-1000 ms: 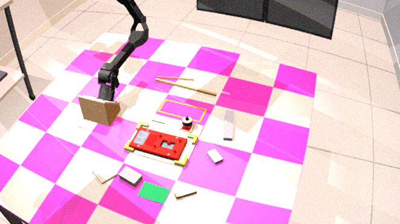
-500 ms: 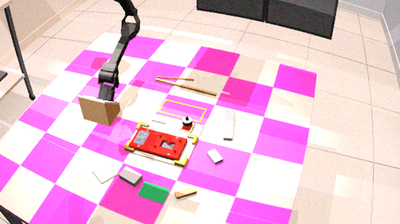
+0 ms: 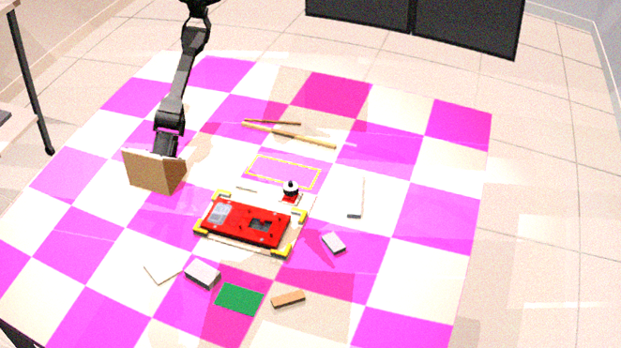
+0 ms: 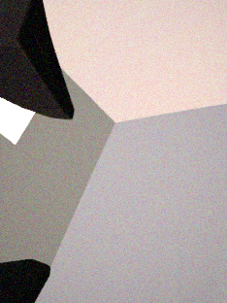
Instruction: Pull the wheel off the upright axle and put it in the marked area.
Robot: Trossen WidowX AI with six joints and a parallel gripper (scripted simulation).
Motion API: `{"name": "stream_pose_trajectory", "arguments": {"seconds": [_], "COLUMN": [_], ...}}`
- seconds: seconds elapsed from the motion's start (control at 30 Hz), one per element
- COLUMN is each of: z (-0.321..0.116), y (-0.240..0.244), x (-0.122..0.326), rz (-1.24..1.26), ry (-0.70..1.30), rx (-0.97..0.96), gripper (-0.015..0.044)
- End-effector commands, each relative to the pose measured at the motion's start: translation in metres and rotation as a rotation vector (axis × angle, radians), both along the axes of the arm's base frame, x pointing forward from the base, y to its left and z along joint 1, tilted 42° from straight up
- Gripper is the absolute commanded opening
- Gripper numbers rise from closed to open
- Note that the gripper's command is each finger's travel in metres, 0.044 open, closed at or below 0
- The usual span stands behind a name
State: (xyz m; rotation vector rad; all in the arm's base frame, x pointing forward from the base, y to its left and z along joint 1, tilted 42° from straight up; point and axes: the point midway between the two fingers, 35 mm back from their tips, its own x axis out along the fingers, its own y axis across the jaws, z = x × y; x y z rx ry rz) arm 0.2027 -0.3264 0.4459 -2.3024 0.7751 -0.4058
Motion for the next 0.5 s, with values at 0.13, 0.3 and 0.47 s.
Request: {"name": "stream_pose_trajectory", "arguments": {"seconds": [0.13, 0.3, 0.47], "z": [-0.091, -0.148, -0.203], "y": [0.011, 0.041, 0.084], "x": [0.078, 0.123, 0.157], "rz": [0.181, 0.22, 0.173], "ry": [-0.048, -0.017, 0.058], "rx": [0.63, 1.046, 1.454], "gripper": [0.03, 0.03, 0.03]}}
